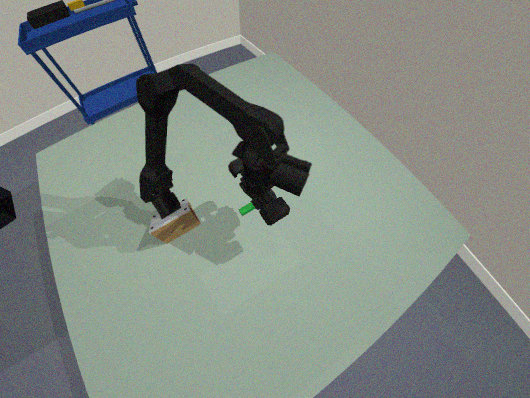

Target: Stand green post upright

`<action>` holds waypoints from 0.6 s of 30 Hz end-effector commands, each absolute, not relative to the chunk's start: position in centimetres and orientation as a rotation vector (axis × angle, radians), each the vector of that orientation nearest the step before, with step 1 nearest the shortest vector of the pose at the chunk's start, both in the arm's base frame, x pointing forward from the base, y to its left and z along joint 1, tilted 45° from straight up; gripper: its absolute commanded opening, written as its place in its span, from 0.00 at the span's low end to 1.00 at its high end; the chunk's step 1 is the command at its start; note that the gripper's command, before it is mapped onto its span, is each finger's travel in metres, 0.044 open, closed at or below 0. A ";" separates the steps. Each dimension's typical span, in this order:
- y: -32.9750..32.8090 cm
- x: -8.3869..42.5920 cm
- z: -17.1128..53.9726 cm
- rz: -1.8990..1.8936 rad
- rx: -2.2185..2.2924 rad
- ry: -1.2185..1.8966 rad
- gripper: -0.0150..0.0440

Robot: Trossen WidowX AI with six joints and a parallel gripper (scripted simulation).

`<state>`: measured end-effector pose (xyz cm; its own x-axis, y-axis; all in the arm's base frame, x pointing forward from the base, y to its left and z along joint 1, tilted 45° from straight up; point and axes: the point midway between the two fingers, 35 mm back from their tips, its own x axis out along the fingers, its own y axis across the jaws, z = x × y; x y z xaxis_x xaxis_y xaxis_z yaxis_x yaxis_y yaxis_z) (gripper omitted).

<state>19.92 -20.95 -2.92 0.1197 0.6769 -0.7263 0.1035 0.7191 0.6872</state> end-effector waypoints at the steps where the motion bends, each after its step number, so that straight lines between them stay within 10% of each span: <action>1: -20.7 20.8 -2.3 0.474 0.687 1.412 0.29; 18: -19.6 23.1 -0.3 0.462 0.683 1.418 0.29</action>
